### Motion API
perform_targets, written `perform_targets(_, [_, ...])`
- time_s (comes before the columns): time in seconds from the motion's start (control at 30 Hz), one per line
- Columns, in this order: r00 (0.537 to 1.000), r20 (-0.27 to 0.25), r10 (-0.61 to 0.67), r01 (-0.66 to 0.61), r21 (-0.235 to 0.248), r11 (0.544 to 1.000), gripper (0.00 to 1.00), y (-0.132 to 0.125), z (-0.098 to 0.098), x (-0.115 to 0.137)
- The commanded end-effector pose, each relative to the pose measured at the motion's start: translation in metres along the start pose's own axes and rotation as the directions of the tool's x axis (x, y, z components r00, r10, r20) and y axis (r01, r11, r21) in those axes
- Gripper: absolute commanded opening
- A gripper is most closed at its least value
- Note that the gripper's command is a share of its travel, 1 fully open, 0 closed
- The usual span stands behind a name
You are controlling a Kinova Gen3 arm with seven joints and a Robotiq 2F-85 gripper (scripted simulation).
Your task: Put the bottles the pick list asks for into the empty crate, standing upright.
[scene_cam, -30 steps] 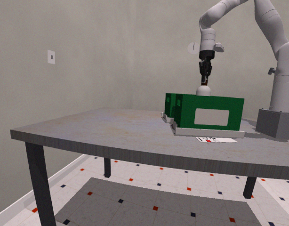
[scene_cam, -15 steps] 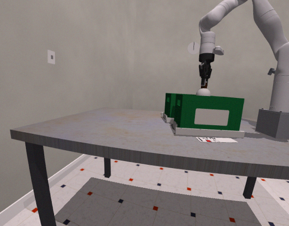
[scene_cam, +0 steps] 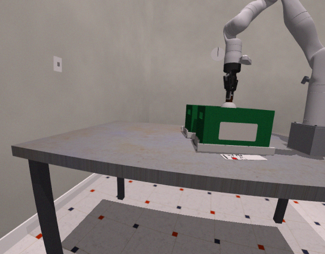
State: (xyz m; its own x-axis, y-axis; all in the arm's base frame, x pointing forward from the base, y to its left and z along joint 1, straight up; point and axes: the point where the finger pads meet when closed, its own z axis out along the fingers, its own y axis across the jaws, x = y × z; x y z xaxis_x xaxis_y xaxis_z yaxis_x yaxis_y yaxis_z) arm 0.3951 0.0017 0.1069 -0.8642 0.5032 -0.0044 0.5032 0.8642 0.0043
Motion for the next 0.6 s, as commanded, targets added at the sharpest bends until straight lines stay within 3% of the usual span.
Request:
perform_targets(0.0, [1.000,0.002,0.000,0.000,-0.001,1.000,0.10,0.000,0.001,0.000])
perform_targets(0.57, [1.000,0.002,0.000,0.000,-0.001,1.000,0.10,0.000,0.016,0.000])
